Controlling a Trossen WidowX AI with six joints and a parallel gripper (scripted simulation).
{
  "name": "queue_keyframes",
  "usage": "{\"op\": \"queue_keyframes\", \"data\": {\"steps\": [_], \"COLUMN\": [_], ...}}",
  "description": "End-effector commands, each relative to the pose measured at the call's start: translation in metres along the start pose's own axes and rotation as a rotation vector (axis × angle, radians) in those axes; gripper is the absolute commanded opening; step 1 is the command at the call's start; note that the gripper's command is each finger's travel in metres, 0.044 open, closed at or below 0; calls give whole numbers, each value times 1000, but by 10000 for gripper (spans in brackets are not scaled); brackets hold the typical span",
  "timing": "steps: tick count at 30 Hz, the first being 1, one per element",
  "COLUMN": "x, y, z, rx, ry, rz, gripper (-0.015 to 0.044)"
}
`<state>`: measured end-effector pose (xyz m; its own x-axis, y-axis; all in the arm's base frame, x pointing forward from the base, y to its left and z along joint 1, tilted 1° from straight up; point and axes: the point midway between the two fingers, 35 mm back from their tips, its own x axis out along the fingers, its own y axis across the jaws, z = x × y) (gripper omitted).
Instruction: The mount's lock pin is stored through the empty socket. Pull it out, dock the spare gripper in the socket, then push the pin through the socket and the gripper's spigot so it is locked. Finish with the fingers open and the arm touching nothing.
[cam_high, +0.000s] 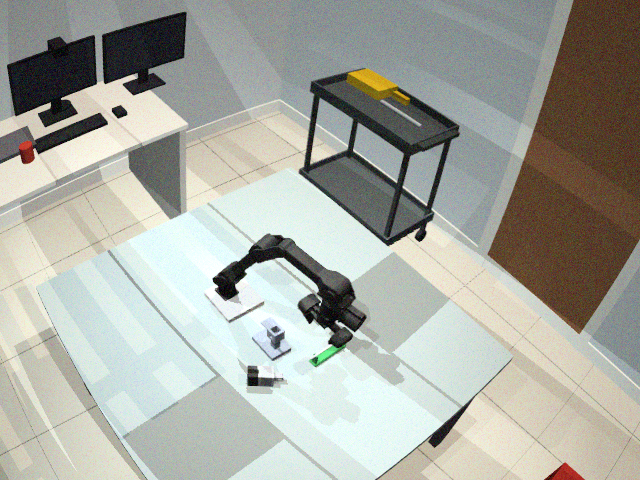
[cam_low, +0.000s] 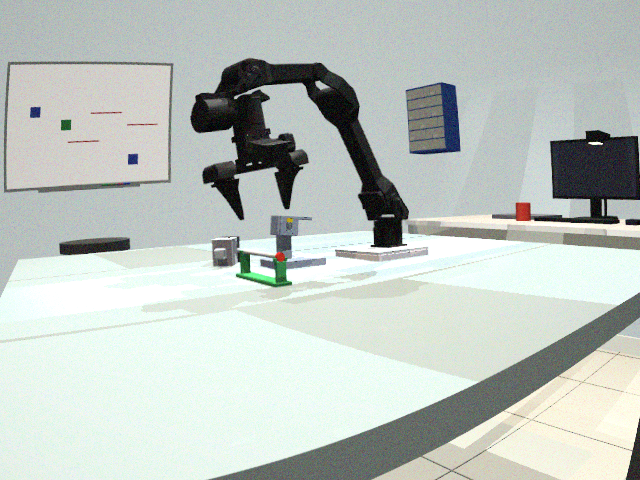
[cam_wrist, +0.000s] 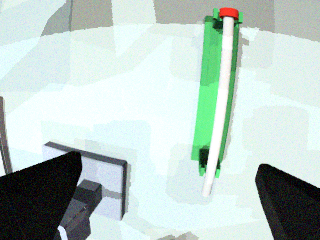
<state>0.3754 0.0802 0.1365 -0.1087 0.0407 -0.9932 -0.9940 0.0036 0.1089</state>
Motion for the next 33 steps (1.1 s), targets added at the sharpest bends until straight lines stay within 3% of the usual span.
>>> {"op": "queue_keyframes", "data": {"steps": [1,4,10,20,28,33], "x": [-27,-52,-47,-43,-42,-41], "y": [4,11,9,8,13,18], "z": [2,2,-4,-83,-137,-158], "rx": [3,4,82,1287,2231,2571], "ry": [-14,-26,-34,-238,-415,-486], "rz": [-61,-114,-105,-32,154,268], "gripper": [440,440,440,440,440,440]}}
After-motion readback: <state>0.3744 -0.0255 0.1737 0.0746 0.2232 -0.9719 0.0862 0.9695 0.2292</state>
